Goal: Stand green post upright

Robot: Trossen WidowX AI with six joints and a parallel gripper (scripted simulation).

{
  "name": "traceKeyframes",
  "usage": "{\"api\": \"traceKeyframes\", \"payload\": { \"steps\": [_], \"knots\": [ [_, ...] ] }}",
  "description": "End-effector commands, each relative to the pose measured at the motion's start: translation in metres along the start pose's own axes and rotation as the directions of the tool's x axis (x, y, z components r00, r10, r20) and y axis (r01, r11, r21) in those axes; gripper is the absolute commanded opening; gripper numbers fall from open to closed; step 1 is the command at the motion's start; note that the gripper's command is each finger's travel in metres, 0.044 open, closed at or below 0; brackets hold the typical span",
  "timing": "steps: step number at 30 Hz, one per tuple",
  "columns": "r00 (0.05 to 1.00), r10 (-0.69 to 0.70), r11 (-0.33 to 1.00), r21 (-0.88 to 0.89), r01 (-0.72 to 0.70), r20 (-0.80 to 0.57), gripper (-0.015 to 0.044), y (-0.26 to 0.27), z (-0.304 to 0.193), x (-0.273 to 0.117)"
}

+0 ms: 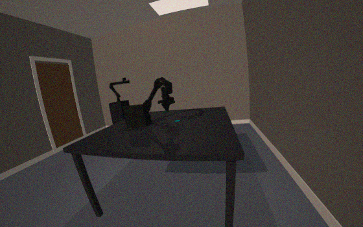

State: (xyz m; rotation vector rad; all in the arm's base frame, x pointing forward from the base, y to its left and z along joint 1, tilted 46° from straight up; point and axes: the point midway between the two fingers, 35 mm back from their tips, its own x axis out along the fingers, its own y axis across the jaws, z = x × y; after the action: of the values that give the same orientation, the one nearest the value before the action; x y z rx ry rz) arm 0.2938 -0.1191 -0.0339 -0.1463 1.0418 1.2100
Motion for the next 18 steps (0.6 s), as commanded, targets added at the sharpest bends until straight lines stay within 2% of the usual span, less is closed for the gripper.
{"api": "traceKeyframes", "payload": {
  "steps": [1,18],
  "knots": [
    [1.000,0.003,0.997,0.074,-0.003,0.002,0.0022,0.001,0.009,-0.001],
    [1.000,0.001,0.936,0.352,-0.002,0.001,0.0022,0.005,0.039,-0.005]
  ]
}}
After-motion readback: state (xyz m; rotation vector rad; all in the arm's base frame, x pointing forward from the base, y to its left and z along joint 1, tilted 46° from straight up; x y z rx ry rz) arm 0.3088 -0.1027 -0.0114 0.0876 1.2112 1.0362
